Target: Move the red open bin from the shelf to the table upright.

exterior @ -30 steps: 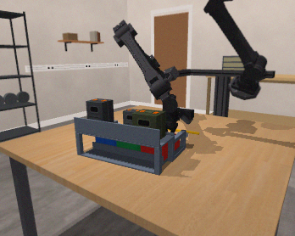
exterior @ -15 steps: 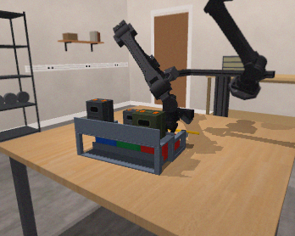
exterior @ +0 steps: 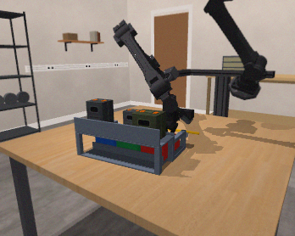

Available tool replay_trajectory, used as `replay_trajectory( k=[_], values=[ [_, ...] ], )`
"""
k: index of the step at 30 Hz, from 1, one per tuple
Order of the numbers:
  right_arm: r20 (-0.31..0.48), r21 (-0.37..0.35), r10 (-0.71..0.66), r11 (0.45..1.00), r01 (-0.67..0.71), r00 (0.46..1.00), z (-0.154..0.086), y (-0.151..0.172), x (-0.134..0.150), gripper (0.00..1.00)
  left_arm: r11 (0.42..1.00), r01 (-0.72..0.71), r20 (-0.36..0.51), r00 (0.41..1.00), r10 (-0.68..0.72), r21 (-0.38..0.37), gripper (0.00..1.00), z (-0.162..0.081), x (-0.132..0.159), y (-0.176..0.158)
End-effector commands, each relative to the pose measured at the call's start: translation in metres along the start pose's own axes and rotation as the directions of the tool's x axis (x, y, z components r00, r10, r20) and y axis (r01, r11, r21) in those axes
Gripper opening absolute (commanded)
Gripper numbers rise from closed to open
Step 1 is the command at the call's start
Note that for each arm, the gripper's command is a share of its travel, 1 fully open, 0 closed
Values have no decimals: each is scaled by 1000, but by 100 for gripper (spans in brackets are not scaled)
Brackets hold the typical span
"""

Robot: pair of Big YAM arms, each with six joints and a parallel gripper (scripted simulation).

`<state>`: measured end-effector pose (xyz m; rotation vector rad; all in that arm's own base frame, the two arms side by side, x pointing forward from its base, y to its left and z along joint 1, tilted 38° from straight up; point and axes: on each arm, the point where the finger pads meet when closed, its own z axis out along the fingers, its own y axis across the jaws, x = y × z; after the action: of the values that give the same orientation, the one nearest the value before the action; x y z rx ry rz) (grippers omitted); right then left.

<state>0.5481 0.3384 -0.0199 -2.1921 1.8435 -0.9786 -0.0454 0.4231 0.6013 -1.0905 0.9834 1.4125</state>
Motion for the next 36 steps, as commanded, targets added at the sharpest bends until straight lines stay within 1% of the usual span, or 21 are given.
replay_trajectory(
  k=[1, 36],
  values=[
    [12, 17, -3, 1000, 3, 1000, -22, -2, -6, 0, 1000, 5, 51, 999, -5, -8, 100, -4, -40, 5],
    [12, 17, -4, 1000, 4, 1000, -27, -2, -6, 0, 1000, 5, 51, 999, -5, -8, 100, -4, -40, 5]
  ],
)
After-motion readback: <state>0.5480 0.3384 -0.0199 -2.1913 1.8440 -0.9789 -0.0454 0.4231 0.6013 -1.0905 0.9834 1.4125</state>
